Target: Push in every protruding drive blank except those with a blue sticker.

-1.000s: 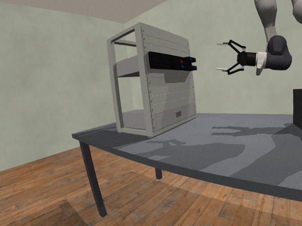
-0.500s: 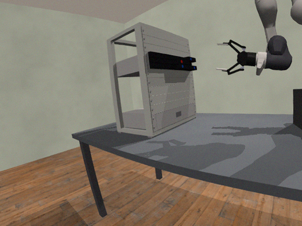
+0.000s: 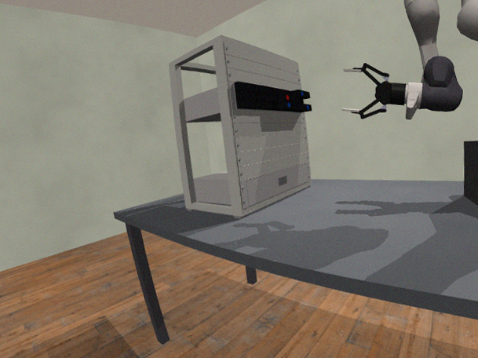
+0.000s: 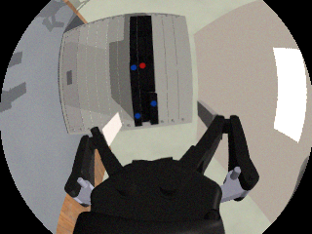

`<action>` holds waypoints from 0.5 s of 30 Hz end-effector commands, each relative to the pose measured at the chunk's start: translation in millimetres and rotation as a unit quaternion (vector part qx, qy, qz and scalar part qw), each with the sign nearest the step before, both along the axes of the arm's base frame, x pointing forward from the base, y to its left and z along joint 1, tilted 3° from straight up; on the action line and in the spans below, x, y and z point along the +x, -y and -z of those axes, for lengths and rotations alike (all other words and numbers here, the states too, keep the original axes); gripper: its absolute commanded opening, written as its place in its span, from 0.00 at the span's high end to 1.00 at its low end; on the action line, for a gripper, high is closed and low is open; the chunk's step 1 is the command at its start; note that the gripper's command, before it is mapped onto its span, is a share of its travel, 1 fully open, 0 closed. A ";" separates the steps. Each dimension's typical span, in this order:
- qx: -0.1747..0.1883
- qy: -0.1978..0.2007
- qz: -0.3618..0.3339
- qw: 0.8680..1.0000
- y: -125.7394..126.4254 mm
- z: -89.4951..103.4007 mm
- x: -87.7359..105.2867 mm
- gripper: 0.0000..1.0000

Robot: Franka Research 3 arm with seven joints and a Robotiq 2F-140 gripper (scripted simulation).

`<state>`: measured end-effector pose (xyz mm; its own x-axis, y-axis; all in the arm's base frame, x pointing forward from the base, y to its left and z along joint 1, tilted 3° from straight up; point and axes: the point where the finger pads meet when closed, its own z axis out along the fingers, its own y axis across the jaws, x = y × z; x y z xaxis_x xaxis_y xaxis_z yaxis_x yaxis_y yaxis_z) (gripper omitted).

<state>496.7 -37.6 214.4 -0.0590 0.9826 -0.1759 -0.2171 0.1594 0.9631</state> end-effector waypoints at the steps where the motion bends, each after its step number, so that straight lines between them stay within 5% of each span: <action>1: 0.000 -0.069 0.047 0.996 -2.9 2.3 -2.7 0.00; 15: 0.007 -0.072 0.047 0.996 -4.3 4.1 -3.2 0.00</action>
<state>496.1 -36.3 212.6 -0.0570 0.9856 -0.1593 -0.2121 0.1440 0.9666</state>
